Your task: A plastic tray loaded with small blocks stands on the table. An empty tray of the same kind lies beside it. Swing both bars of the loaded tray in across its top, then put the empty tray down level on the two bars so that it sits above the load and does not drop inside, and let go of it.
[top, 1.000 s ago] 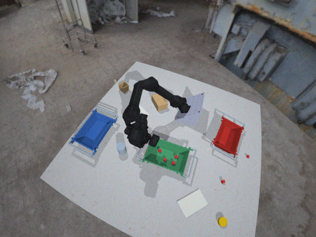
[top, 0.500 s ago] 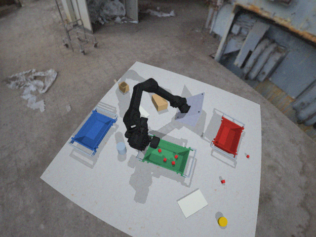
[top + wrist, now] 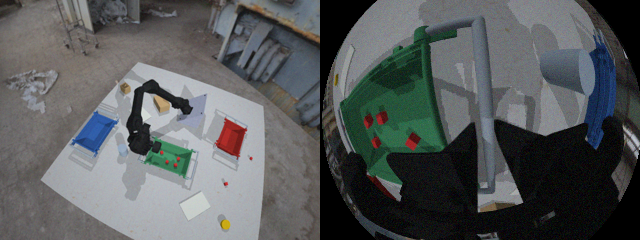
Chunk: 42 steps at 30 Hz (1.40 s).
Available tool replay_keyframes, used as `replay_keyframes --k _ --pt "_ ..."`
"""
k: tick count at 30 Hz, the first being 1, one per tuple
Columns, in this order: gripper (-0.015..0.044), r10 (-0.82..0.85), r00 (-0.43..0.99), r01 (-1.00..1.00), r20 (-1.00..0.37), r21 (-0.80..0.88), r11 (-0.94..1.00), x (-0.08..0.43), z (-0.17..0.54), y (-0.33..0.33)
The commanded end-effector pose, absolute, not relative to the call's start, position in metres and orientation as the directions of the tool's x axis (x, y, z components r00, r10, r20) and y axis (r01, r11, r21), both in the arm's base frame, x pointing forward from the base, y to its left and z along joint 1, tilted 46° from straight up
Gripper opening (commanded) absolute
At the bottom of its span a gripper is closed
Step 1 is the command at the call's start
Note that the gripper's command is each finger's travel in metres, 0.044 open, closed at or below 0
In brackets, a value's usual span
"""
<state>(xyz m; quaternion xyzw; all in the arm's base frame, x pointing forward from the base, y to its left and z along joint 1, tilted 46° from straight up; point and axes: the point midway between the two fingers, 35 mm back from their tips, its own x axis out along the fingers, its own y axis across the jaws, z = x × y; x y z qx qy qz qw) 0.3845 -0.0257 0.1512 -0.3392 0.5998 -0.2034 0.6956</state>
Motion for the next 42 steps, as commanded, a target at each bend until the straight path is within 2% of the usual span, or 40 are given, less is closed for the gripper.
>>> replay_keyframes --k 1,16,32,42 --pt "0.0086 -0.689 0.197 -0.128 -0.698 -0.715 0.687 0.384 0.15 -0.024" --pt "0.0086 -0.687 0.196 -0.13 -0.7 -0.713 0.689 0.373 0.148 0.02" --pt "0.0086 -0.686 0.196 -0.13 -0.701 -0.712 0.69 0.372 0.104 0.034" --pt "0.0086 -0.685 0.195 -0.131 -0.702 -0.711 0.691 0.366 0.135 0.058"
